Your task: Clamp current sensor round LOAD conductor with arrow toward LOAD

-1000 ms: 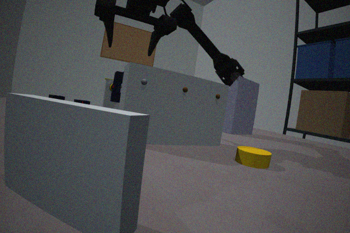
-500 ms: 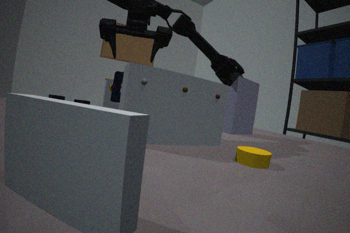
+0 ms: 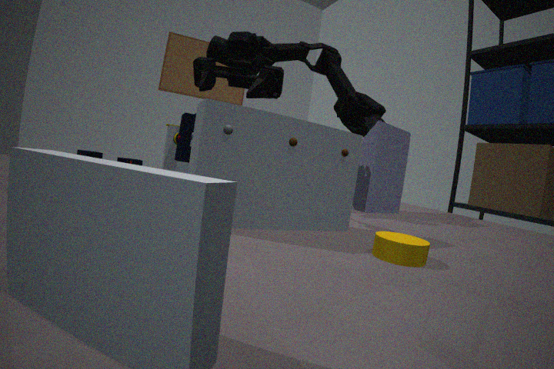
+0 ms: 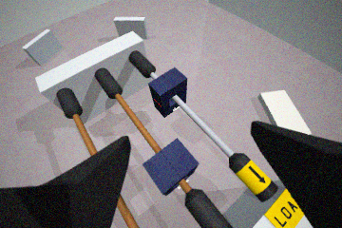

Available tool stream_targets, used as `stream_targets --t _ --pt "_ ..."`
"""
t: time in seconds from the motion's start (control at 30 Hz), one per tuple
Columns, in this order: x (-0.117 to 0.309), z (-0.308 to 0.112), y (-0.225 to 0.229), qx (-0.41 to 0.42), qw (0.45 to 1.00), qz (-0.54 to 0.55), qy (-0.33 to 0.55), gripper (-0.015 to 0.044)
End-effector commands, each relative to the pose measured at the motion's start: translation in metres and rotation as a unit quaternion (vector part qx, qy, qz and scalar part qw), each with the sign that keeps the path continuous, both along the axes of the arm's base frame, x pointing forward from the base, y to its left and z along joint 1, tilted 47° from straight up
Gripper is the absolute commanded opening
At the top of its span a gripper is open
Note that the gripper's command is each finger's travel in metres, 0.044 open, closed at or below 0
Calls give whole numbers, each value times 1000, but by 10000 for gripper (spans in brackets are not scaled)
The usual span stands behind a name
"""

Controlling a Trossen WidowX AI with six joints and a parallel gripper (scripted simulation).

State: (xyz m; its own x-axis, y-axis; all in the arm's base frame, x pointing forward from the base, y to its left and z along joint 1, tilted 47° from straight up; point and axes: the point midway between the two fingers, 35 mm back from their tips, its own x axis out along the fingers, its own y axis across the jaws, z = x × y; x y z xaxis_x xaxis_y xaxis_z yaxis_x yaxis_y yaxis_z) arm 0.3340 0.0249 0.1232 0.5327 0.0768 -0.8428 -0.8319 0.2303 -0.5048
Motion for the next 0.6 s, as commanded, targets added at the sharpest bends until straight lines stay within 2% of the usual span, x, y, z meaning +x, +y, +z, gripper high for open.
stream_targets --t 0.0,0.57 --pt "-8 6 0 22 999 16 -38 440" --pt "-4 4 -1 13 1000 6 -22 440"
